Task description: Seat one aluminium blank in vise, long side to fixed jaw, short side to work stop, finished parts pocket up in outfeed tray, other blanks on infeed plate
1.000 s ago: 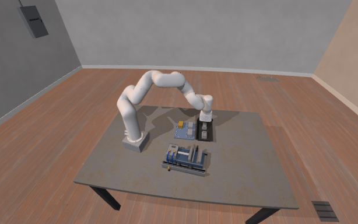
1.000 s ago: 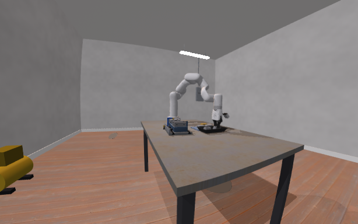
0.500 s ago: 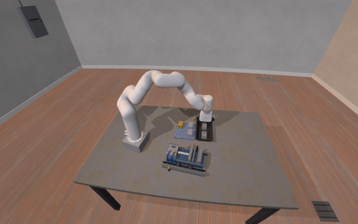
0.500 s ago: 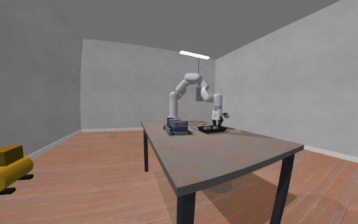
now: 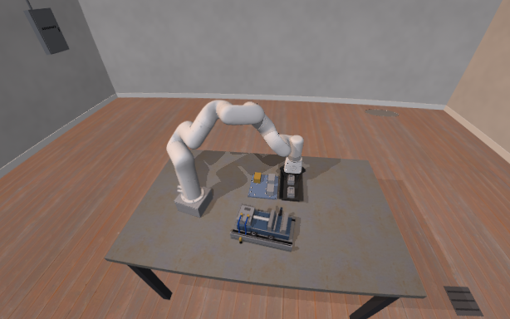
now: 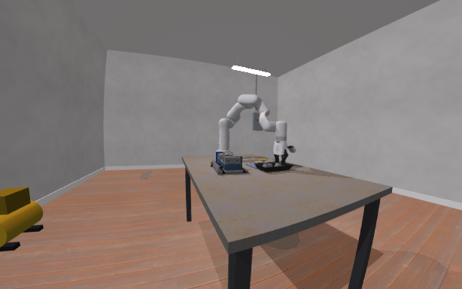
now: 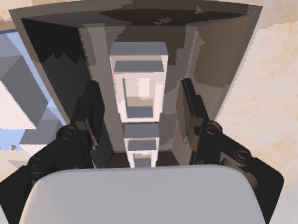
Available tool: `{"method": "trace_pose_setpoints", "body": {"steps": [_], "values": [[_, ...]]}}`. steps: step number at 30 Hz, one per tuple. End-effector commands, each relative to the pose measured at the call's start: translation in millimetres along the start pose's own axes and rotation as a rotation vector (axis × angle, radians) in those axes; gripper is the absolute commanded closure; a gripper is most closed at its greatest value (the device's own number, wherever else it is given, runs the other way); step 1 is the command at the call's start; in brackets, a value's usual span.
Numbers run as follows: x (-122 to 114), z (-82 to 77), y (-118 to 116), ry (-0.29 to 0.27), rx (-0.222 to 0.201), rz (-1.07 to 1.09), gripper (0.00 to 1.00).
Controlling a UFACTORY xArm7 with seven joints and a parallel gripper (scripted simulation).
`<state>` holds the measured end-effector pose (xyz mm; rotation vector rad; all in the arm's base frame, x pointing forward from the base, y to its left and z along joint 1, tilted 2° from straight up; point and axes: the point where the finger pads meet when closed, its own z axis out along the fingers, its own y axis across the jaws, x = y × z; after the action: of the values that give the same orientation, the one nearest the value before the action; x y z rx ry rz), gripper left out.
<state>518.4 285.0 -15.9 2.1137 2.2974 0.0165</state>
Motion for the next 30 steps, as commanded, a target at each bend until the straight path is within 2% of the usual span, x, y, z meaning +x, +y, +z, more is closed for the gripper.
{"method": "trace_pose_setpoints", "body": {"steps": [1, 18, 24, 30], "values": [[0.7, -2.3, 1.8, 0.002, -0.005, 0.0, 0.31], [0.7, -8.0, 1.8, 0.002, -0.005, 0.0, 0.31], [0.6, -26.9, 1.7, 0.002, -0.005, 0.0, 0.31], [0.5, -59.1, 1.5, 0.002, -0.005, 0.0, 0.31]]}}
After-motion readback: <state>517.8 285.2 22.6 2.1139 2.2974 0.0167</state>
